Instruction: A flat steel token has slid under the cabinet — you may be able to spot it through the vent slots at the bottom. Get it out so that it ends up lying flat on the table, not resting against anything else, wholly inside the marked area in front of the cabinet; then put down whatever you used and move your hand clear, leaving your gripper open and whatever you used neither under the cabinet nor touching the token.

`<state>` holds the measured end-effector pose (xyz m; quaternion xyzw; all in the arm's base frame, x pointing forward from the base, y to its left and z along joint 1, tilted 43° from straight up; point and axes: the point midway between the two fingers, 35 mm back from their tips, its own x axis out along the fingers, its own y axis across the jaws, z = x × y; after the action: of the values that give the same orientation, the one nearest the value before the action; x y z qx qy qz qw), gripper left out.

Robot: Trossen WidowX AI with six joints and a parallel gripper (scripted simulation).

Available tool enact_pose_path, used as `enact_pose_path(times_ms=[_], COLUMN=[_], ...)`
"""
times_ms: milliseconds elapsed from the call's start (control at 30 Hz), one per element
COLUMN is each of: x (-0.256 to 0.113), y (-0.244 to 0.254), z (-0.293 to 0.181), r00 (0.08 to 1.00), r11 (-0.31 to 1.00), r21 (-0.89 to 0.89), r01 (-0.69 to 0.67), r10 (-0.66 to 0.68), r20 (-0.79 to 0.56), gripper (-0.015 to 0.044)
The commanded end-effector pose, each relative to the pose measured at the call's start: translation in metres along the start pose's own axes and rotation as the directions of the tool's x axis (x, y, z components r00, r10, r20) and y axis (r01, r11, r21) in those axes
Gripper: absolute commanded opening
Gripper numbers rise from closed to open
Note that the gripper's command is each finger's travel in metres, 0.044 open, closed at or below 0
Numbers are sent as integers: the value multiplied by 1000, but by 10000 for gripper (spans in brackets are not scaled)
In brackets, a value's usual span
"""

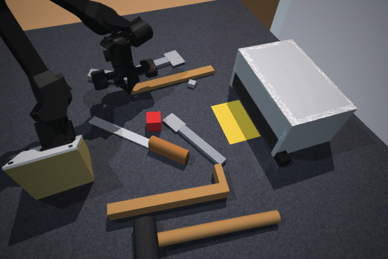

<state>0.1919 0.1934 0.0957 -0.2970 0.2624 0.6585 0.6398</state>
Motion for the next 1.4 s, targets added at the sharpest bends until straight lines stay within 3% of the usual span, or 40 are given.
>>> enact_pose_path(times_ms=[0,633,1000,1367], x=[-1,-3,-88,-84], y=[-16,-73,-73,-75], z=[1,2,-6,-8], r00=[1000,1000,1000,1000], r11=[1000,1000,1000,1000], r21=[-2,-5,4,7], r01=[1,4,3,9], r10=[-1,-4,-3,-9], r20=[5,5,-2,-8], gripper=[0,0,0,0])
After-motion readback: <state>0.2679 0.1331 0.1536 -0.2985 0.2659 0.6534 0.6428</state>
